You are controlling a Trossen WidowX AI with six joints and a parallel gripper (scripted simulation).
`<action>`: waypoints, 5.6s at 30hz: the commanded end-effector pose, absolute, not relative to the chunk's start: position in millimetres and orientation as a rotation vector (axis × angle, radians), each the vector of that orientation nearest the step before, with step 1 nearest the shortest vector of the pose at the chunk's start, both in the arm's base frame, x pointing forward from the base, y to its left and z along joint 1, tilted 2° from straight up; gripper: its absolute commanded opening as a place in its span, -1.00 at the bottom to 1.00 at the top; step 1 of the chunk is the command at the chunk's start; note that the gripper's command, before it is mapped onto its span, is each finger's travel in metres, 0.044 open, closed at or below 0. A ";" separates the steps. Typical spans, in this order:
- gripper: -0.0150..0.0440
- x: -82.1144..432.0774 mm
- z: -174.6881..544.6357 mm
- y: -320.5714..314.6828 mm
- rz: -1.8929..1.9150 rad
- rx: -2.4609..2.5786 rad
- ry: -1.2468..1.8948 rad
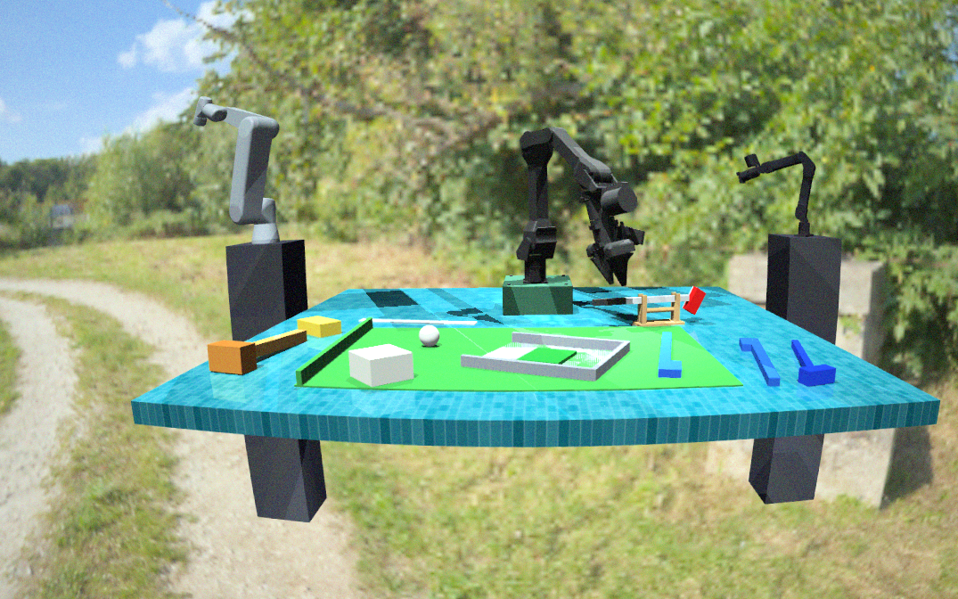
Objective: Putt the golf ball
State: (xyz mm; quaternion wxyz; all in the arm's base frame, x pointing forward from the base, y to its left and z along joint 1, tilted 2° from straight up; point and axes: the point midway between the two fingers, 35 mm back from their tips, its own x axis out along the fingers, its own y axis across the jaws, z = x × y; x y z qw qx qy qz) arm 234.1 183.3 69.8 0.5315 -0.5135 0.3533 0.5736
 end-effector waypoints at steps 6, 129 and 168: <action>1.00 233.8 66.7 161.7 1.483 -1.188 0.865; -0.49 282.9 141.0 -70.8 0.409 -0.295 1.570; -0.49 229.8 129.0 -184.6 -0.297 0.372 1.752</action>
